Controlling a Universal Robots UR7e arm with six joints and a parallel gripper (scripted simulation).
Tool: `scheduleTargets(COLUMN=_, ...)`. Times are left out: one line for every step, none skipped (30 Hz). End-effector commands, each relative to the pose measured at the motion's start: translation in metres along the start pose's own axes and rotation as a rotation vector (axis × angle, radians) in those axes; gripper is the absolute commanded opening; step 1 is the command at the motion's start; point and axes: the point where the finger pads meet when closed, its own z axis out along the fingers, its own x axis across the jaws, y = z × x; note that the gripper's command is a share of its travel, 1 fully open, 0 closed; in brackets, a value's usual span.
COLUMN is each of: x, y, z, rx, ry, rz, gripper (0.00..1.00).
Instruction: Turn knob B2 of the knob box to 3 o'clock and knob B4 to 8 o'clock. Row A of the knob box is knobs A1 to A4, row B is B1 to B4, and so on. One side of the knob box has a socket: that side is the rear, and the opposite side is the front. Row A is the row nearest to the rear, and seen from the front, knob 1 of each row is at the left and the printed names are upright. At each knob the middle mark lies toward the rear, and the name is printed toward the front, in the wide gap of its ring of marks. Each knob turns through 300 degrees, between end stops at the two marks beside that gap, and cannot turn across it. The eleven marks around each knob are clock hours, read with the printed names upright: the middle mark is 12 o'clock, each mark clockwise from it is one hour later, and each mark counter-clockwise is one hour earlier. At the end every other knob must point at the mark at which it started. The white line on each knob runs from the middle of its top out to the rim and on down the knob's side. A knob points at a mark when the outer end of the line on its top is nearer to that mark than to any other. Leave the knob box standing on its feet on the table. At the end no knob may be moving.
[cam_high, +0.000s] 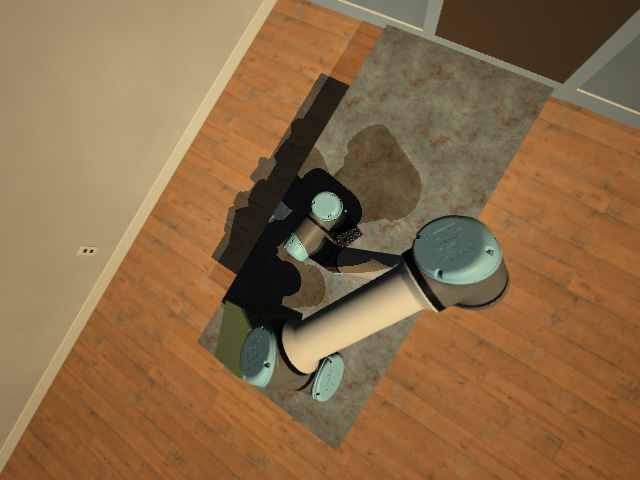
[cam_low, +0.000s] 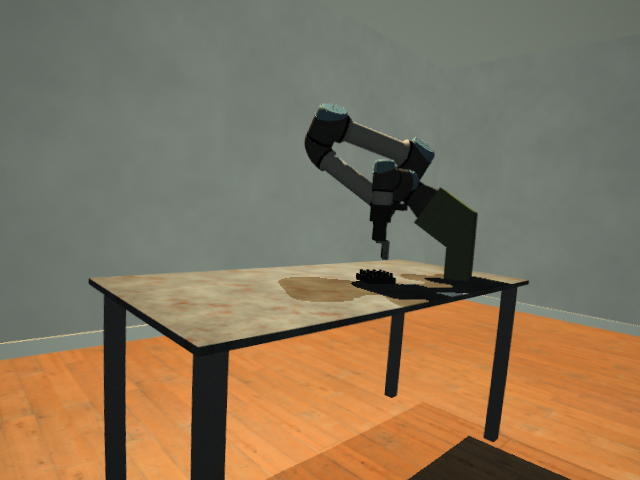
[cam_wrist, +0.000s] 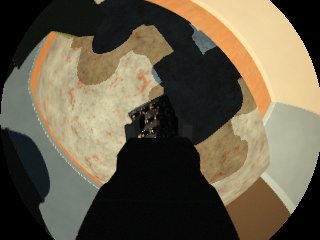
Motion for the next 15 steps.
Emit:
scheduleTargets(x=-0.0011, y=0.004, z=-0.0015, rx=-0.001, ry=0.007, rz=-0.093, gripper=1.0)
scheduleTargets(x=-0.0011, y=0.004, z=-0.0015, rx=-0.001, ry=0.007, rz=-0.093, gripper=1.0)
scheduleTargets(x=-0.0011, y=0.004, z=-0.0015, rx=-0.001, ry=0.007, rz=-0.093, gripper=1.0)
scheduleTargets(x=-0.0013, y=0.0045, z=-0.0016, rx=-0.001, ry=0.007, rz=-0.103, gripper=1.0)
scheduleTargets(x=-0.0014, y=0.0049, z=-0.0017, rx=-0.001, ry=0.007, rz=-0.112, gripper=1.0)
scheduleTargets(x=-0.0015, y=0.0053, z=-0.0018, rx=-0.001, ry=0.007, rz=-0.12, gripper=1.0)
scheduleTargets(x=-0.0016, y=0.0057, z=-0.0019, rx=-0.001, ry=0.007, rz=-0.127, gripper=1.0)
scheduleTargets(x=-0.0017, y=0.006, z=-0.002, rx=-0.001, ry=0.007, rz=-0.133, gripper=1.0)
scheduleTargets(x=-0.0018, y=0.0062, z=-0.0021, rx=-0.001, ry=0.007, rz=-0.138, gripper=1.0)
scheduleTargets(x=-0.0019, y=0.0064, z=-0.0021, rx=-0.001, ry=0.007, rz=-0.143, gripper=1.0)
scheduleTargets(x=-0.0019, y=0.0066, z=-0.0022, rx=-0.001, ry=0.007, rz=-0.147, gripper=1.0)
scheduleTargets(x=-0.002, y=0.0068, z=-0.0022, rx=-0.001, ry=0.007, rz=-0.15, gripper=1.0)
scheduleTargets(x=-0.002, y=0.0069, z=-0.0023, rx=-0.001, ry=0.007, rz=-0.152, gripper=1.0)
scheduleTargets(x=-0.0021, y=0.007, z=-0.0023, rx=-0.001, ry=0.007, rz=-0.154, gripper=1.0)
scheduleTargets(x=-0.0021, y=0.0071, z=-0.0023, rx=-0.001, ry=0.007, rz=-0.156, gripper=1.0)
